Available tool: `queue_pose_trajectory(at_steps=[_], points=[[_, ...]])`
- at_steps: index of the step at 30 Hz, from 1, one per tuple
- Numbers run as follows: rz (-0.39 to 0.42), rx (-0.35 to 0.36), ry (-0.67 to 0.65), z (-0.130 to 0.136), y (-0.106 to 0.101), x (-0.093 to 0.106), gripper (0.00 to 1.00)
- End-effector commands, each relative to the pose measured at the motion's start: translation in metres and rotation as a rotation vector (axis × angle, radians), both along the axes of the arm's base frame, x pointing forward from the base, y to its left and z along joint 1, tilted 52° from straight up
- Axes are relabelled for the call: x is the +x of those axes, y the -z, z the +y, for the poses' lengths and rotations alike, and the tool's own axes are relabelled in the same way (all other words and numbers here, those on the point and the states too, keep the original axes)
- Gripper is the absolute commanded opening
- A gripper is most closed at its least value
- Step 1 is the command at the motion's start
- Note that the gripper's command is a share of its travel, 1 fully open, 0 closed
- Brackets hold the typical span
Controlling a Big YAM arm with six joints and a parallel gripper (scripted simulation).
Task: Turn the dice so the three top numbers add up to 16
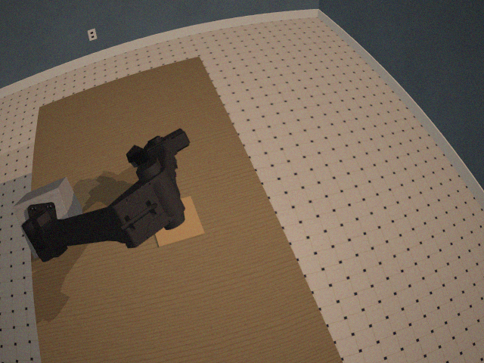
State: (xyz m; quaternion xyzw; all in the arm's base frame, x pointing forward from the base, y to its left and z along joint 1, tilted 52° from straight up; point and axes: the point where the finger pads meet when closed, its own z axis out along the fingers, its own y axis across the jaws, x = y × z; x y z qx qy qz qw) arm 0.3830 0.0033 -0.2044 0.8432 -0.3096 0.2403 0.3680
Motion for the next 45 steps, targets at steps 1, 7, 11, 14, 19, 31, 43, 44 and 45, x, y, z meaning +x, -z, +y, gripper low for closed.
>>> queue_pose_trajectory(at_steps=[1,7,11,14,19,31,43,44,45], points=[[0.021,-0.008,-0.001,-0.0048,0.0064,-0.0063,0.3],[0.021,-0.008,-0.001,-0.0048,0.0064,-0.0063,0.3],[0.021,-0.008,-0.001,-0.0048,0.0064,-0.0063,0.3],[0.02,-0.008,-0.001,-0.0048,0.0064,-0.0063,0.11],[0.02,-0.008,-0.001,-0.0048,0.0064,-0.0063,0.11],[0.02,-0.008,-0.001,-0.0048,0.0064,-0.0063,0.11],[0.02,-0.008,-0.001,-0.0048,0.0064,-0.0063,0.11],[0.02,-0.008,-0.001,-0.0048,0.0064,-0.0063,0.11],[0.02,-0.008,-0.001,-0.0048,0.0064,-0.0063,0.11]])
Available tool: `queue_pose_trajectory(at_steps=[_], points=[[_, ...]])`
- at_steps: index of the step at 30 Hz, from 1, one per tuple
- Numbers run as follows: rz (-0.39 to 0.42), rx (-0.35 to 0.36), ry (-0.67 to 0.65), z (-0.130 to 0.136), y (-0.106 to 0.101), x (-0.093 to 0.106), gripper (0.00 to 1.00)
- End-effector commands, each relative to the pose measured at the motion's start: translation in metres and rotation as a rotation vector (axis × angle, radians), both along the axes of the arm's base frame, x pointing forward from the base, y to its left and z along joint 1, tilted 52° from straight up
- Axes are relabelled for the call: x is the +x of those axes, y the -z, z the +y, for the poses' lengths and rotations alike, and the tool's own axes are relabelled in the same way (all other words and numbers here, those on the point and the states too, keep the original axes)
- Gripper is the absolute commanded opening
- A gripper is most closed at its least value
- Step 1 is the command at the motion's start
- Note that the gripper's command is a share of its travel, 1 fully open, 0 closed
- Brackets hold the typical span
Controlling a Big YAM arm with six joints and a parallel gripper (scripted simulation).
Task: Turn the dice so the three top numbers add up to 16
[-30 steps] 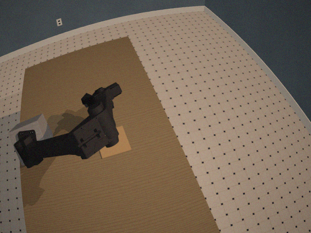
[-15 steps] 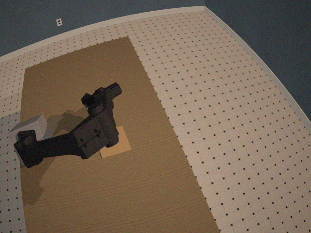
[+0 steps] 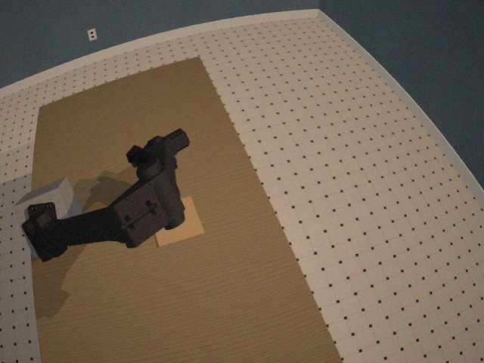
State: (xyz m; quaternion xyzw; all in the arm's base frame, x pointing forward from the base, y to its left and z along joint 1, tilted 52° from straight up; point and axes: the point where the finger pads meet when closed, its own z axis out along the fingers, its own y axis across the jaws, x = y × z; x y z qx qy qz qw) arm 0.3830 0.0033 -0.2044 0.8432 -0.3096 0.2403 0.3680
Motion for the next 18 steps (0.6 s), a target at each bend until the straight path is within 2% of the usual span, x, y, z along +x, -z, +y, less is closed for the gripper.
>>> queue_pose_trajectory(at_steps=[1,4,6,9,14,16,18], points=[[0.02,-0.009,-0.001,-0.004,0.006,-0.006,0.11],[0.021,-0.01,-0.022,0.01,0.004,-0.009,0.11],[-0.013,0.007,-0.021,0.02,-0.011,0.002,0.11],[-0.027,0.016,-0.021,0.037,-0.022,0.007,0.11],[-0.031,0.021,-0.02,0.068,-0.045,0.001,0.11],[-0.031,0.021,-0.02,0.068,-0.045,0.001,0.11],[-0.032,0.023,-0.02,0.08,-0.054,-0.002,0.11]])
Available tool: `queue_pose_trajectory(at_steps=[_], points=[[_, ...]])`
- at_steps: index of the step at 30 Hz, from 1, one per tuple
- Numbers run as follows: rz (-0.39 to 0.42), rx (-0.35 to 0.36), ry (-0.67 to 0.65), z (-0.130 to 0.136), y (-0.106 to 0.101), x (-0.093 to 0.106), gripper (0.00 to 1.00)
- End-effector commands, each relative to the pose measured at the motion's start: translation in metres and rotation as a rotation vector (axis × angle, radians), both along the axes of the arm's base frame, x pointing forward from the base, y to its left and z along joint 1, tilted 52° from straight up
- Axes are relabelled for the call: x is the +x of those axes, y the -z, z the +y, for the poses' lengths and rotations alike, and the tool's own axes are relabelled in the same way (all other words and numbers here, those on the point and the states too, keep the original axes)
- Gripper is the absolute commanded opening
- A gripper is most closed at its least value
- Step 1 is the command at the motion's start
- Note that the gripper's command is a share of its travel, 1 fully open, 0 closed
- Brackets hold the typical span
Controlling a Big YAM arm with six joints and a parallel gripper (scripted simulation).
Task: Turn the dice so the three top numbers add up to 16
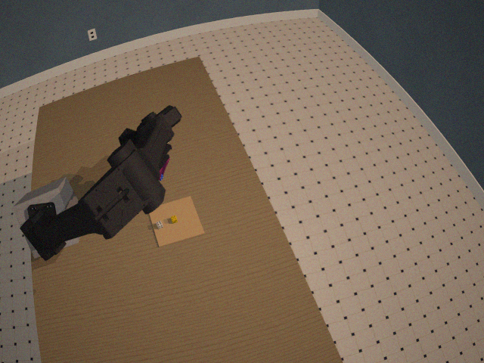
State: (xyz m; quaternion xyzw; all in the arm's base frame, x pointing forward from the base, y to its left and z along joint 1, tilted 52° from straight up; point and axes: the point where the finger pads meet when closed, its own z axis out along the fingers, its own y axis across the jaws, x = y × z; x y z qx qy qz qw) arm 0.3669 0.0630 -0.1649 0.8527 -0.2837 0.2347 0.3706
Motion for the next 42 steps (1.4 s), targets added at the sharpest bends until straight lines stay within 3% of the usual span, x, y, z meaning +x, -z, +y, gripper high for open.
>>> queue_pose_trajectory(at_steps=[1,4,8,16,20,28,30,33,35,38,39,42], points=[[-0.067,0.031,0.025,0.025,-0.018,0.014,0.11],[-0.046,0.018,0.025,0.028,-0.025,0.0,0.11],[-0.03,0.004,0.063,0.014,-0.019,-0.001,0.11],[-0.041,0.012,0.043,0.023,-0.018,-0.001,0.11],[-0.195,0.058,0.163,0.011,-0.051,0.031,0.11],[-0.365,0.099,0.297,-0.005,-0.081,0.053,0.11],[-0.433,0.104,0.366,-0.021,-0.094,0.051,0.11],[-0.435,0.104,0.369,-0.022,-0.094,0.051,0.11],[-0.542,0.13,0.447,-0.032,-0.114,0.065,0.11],[-0.555,0.138,0.453,-0.032,-0.114,0.067,0.11],[-0.547,0.144,0.418,-0.017,-0.112,0.065,0.11],[-0.523,0.128,0.42,-0.021,-0.102,0.059,0.11]])
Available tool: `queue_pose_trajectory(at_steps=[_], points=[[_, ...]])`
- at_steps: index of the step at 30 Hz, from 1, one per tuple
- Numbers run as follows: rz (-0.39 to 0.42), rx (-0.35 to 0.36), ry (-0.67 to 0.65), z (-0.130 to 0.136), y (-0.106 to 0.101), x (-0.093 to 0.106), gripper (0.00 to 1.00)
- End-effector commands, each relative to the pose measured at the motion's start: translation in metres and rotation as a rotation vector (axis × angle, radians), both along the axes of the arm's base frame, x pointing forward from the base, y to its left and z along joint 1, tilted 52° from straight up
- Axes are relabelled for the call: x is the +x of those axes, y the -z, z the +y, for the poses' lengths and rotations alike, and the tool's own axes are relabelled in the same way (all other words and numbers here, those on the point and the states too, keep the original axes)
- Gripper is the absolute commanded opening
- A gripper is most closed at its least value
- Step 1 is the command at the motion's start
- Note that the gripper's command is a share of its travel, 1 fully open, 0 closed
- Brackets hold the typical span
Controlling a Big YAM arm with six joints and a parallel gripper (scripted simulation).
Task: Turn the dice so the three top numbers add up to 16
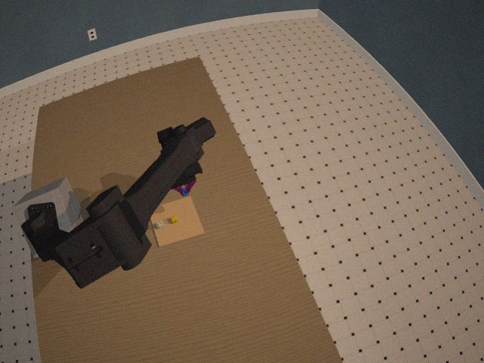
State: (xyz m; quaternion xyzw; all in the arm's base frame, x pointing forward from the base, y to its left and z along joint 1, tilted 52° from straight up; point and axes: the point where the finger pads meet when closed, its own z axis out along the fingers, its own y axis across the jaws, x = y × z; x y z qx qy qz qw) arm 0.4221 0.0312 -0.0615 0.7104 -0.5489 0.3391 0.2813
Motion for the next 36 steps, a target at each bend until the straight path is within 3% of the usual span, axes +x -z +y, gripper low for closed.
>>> queue_pose_trajectory(at_steps=[1,14,36], points=[[-0.024,0.008,0.016,0.003,0.002,0.005,0.11],[-0.006,0.0,0.015,-0.013,0.011,0.002,0.11],[-0.008,0.001,0.016,-0.075,0.06,0.015,0.11]])
